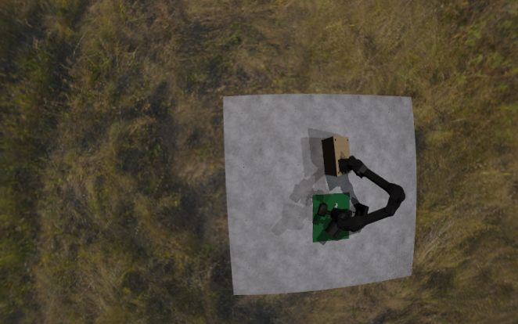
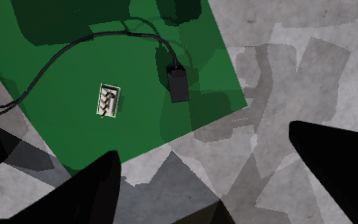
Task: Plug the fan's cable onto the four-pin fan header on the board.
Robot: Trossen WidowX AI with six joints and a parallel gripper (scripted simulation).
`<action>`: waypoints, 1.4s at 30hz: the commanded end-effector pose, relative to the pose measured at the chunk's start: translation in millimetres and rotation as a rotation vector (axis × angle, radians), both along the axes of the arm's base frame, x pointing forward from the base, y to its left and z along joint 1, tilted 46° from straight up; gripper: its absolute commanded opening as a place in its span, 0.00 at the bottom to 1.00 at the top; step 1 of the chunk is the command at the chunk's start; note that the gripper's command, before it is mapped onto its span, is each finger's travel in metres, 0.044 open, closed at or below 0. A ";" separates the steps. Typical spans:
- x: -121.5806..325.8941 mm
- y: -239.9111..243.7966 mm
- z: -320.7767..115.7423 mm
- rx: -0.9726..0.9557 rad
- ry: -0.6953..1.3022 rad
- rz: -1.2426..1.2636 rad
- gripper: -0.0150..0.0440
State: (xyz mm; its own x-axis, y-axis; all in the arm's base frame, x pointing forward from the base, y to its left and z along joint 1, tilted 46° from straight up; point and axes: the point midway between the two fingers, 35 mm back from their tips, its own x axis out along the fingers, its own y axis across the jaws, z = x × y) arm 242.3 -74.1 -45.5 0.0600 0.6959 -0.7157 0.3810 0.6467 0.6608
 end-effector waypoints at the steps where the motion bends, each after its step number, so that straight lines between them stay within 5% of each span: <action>1: 3.6 24.0 -21.5 0.010 0.001 -0.003 1.00; 7: 2.9 70.4 -62.2 0.019 0.000 -0.001 1.00; 42: 5.8 95.3 -87.1 0.019 0.001 -0.002 1.00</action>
State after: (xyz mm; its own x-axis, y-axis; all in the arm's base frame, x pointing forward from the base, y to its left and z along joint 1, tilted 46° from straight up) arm 251.9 14.7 -127.2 0.0676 0.7011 -0.7099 0.3688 0.6436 0.6707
